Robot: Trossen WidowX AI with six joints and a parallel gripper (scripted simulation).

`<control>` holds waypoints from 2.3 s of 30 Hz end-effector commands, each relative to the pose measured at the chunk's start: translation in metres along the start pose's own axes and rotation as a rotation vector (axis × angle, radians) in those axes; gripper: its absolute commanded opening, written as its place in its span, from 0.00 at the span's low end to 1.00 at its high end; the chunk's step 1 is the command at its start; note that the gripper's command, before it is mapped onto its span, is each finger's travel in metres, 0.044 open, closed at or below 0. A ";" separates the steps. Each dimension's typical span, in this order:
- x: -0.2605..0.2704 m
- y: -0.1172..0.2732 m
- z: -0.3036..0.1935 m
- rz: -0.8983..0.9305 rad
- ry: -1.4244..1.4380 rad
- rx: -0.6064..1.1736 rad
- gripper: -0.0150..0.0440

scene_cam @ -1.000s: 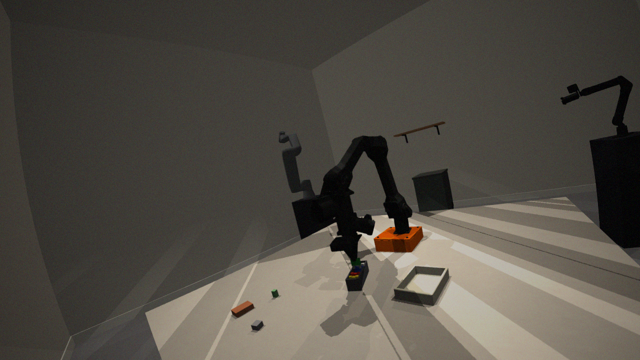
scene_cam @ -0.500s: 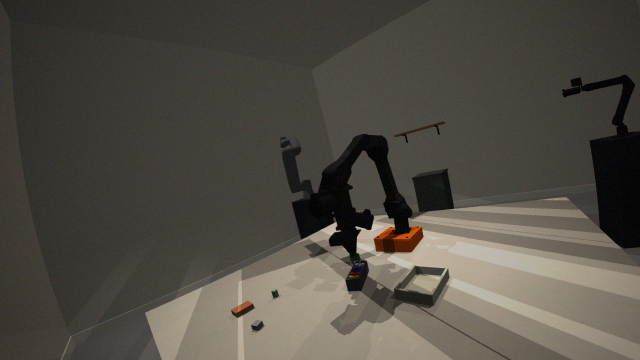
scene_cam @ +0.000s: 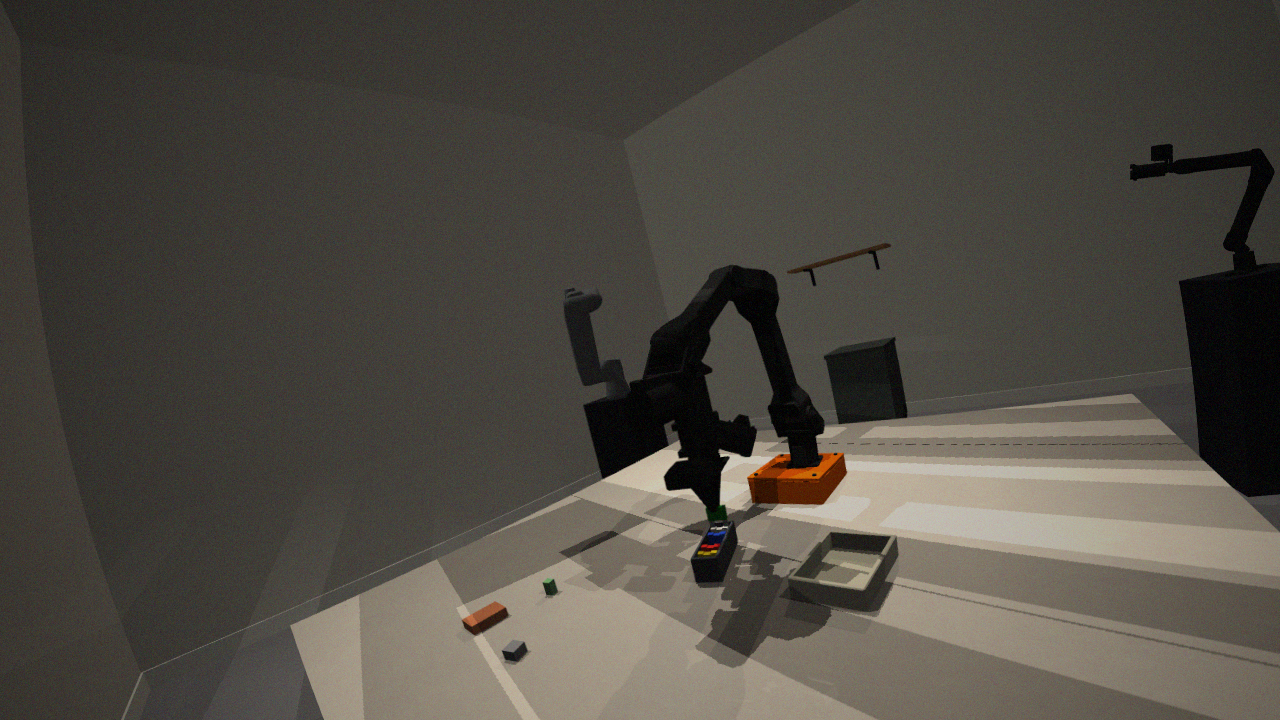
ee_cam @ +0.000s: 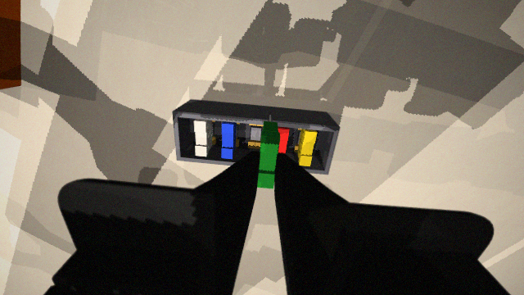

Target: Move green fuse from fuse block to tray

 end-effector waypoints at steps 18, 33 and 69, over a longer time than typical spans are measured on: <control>-0.055 0.005 0.113 -0.015 0.004 -0.009 0.25; -0.064 0.005 0.178 -0.014 0.005 -0.015 0.25; -0.066 -0.031 0.178 -0.016 0.007 -0.012 0.65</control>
Point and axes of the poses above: the point midway between the two fingers, 35 mm back from their tips, its own y axis back along the fingers, its own x axis across the jaws, z = x × y, the point moved 8 cm from there along y, back along the fingers, and after that the axes turned 2 degrees about y, right-handed, at the moved point
